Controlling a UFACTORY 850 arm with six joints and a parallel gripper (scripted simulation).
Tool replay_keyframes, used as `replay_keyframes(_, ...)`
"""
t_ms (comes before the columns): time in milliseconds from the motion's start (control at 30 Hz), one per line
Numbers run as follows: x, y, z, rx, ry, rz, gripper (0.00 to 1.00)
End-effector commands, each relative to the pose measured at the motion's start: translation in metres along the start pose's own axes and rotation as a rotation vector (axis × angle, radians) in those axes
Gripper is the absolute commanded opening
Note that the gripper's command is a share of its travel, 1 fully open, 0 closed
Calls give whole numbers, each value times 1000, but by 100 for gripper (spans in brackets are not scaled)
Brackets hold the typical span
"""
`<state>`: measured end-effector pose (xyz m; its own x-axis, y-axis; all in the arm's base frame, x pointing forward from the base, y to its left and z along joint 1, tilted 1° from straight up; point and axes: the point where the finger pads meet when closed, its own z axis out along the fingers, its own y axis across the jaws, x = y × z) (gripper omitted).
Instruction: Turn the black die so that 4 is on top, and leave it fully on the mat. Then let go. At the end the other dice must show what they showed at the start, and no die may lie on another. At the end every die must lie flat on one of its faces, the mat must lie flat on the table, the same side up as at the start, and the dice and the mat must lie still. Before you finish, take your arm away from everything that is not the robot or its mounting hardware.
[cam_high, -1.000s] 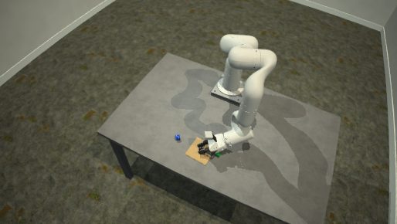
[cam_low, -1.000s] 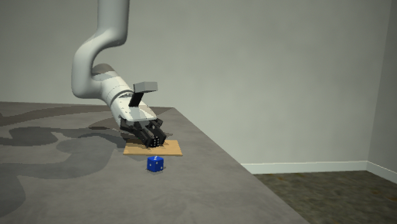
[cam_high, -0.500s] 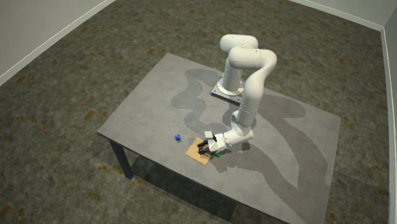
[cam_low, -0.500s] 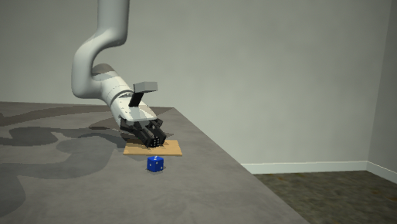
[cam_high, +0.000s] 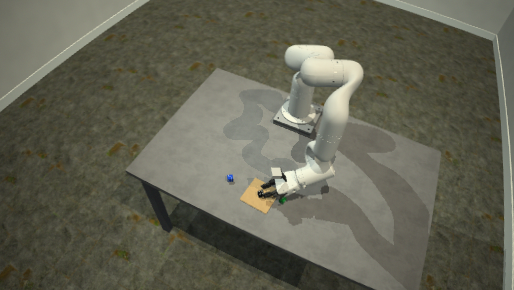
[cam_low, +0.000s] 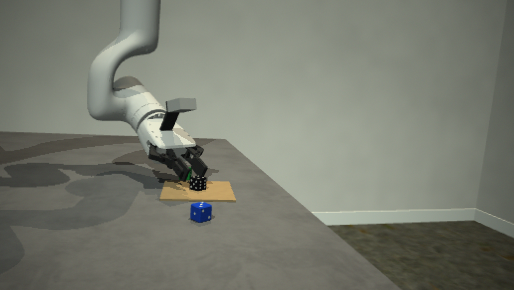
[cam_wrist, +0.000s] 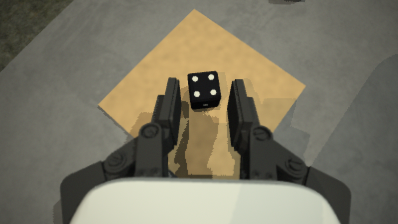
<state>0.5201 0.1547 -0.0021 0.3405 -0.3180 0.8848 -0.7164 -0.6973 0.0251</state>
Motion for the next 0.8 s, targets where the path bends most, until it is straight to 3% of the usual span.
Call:
replay_keyframes(0, 1, -1, -11, 0, 1, 1, 42)
replay_keyframes(433, 2, -1, -22, 0, 1, 1, 42)
replay_keyframes(767, 23, -1, -33, 0, 1, 1, 42)
